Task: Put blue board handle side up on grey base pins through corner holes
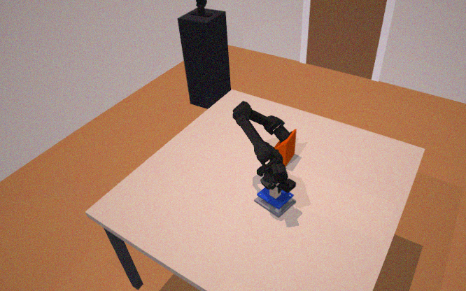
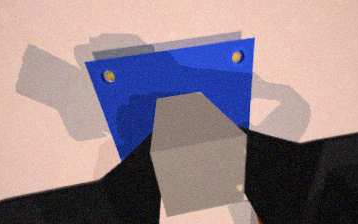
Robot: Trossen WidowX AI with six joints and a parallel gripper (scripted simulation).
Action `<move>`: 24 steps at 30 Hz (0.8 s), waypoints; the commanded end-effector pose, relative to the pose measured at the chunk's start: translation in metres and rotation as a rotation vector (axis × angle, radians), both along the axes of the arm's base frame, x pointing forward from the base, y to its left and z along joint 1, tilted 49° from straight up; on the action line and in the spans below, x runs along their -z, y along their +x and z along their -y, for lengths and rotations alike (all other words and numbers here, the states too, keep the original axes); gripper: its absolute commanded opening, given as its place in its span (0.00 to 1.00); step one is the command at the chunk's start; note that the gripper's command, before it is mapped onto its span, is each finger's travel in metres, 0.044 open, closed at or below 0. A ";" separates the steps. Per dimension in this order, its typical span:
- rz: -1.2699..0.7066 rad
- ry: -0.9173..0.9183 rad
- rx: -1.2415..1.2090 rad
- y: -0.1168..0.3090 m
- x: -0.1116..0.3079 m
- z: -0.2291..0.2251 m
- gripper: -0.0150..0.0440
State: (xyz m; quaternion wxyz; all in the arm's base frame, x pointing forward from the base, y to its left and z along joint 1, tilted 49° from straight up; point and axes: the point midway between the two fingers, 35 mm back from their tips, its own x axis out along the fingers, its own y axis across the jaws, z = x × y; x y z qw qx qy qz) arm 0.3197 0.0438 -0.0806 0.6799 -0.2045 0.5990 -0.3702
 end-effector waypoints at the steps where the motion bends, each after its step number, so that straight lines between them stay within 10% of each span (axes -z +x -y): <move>1: -0.002 -0.005 -0.004 0.000 0.001 0.002 0.25; 24: 0.000 0.002 -0.001 0.001 -0.011 -0.014 1.00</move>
